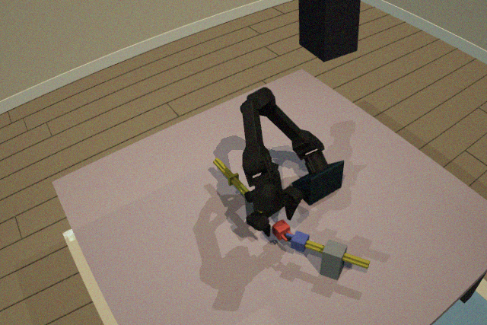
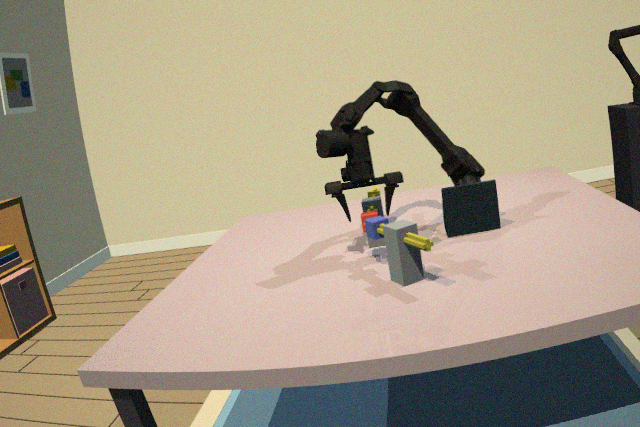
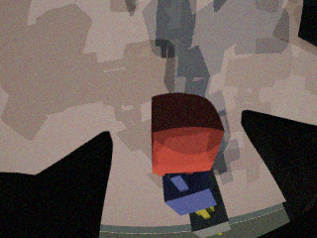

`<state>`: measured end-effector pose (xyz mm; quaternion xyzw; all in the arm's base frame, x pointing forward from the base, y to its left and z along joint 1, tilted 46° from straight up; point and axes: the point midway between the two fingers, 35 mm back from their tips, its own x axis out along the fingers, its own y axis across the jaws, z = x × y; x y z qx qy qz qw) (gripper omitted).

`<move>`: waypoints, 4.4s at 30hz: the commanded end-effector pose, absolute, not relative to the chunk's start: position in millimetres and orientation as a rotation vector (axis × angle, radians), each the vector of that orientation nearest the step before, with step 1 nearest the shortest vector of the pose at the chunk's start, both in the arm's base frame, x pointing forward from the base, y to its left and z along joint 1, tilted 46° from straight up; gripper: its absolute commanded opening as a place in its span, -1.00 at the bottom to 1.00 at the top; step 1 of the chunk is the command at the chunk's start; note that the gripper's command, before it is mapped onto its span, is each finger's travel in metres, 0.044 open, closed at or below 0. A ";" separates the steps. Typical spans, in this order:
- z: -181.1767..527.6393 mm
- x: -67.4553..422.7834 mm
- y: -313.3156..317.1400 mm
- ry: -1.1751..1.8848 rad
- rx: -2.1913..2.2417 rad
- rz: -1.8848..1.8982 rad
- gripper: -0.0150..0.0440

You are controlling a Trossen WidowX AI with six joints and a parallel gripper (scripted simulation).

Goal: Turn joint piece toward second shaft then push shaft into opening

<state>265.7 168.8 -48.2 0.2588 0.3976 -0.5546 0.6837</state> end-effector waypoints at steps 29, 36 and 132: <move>32.3 255.3 252.7 1.331 -0.352 -0.652 1.00; 34.1 254.6 254.1 1.338 -0.372 -0.639 1.00; 206.7 288.2 -34.9 1.049 0.277 -1.020 1.00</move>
